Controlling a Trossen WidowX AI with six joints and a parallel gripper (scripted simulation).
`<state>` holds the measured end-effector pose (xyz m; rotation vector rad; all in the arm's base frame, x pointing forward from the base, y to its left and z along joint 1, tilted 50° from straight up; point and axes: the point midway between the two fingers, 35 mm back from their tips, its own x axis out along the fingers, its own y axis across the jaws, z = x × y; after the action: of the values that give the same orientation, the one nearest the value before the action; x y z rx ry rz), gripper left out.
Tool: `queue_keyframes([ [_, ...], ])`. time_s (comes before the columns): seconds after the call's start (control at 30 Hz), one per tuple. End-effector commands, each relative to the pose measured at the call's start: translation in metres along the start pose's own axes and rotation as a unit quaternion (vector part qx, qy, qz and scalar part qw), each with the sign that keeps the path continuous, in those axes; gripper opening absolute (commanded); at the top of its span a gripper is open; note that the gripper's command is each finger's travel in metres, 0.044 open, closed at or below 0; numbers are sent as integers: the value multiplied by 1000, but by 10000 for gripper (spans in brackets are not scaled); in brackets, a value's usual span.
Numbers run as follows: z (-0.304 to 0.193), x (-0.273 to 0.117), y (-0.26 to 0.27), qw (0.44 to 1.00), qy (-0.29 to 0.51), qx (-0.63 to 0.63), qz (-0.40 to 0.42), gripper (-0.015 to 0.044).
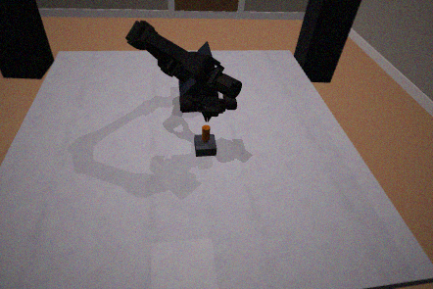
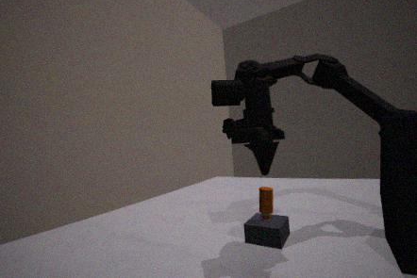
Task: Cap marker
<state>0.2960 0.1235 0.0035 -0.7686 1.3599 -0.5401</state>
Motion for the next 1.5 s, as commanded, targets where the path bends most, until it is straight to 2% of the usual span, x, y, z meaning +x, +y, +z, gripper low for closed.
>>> queue_keyframes([
  [0.0,1,-1,-1,1000,-3,0,1,0],
  [1.13,2,39,-1,1000,-3,0,0,0],
  [1.37,3,31,0,1000,-4,2,3,0],
  [1.47,5,-4,2,1000,-4,2,5,0],
])
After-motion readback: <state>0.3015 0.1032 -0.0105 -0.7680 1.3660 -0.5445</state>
